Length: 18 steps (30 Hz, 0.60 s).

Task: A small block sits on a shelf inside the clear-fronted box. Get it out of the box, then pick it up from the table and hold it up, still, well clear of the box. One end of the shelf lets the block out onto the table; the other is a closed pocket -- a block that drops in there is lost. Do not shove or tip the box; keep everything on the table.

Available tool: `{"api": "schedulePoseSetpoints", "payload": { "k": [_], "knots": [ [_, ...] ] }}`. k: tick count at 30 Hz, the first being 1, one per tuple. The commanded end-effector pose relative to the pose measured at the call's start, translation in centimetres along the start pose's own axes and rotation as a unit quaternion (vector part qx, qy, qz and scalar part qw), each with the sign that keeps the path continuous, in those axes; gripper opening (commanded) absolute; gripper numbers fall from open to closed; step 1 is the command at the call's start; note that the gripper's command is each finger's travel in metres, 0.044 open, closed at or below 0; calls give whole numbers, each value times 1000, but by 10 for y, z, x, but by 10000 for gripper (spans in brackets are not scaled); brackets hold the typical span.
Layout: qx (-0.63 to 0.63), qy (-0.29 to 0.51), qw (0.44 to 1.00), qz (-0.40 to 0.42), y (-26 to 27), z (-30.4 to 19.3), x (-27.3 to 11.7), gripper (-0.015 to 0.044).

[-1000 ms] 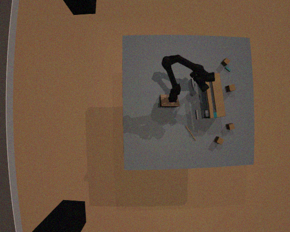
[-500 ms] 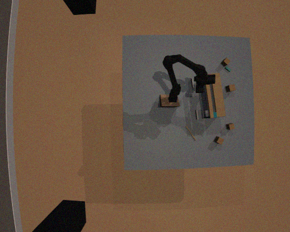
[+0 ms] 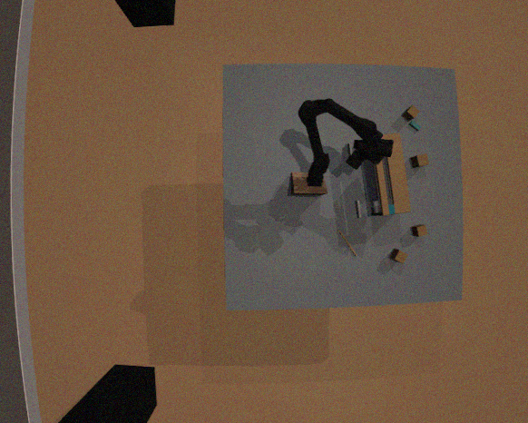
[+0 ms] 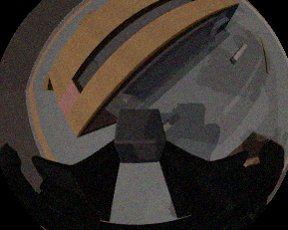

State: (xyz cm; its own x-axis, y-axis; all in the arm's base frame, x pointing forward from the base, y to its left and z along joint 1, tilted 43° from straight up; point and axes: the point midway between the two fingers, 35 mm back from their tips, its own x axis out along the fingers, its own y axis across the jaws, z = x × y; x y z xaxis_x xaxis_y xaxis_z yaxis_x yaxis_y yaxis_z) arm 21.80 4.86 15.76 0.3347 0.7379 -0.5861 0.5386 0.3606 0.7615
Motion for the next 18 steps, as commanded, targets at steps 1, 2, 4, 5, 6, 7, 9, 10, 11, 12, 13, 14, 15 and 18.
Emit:
{"api": "schedulePoseSetpoints", "payload": {
  "k": [1, 2, 4, 5, 6, 7, 9, 10, 11, 12, 13, 14, 15, 18],
  "knots": [
    [95, 4, 995, 8, 2, 2, -4, 0],
    [116, 5, 993, 9, 2, 2, -5, 0],
    [159, 6, 987, 11, 2, 3, -6, 0],
    [180, 7, 984, 12, 2, 3, -7, 0],
    [201, 7, 980, 14, 2, 3, -8, 0],
    [221, 8, 975, 15, 2, 4, -9, 0],
    [263, 10, 965, 17, 3, 4, -10, 0],
    [283, 11, 959, 18, 3, 4, -11, 0],
    [304, 12, 952, 19, 3, 5, -12, 0],
    [324, 13, 946, 21, 3, 5, -13, 0],
    [344, 14, 939, 22, 3, 5, -14, 0],
    [364, 15, 931, 23, 3, 5, -15, 0],
    [384, 16, 923, 24, 3, 6, -15, 0],
    [442, 20, 896, 27, 4, 6, -18, 0]
  ]
}}
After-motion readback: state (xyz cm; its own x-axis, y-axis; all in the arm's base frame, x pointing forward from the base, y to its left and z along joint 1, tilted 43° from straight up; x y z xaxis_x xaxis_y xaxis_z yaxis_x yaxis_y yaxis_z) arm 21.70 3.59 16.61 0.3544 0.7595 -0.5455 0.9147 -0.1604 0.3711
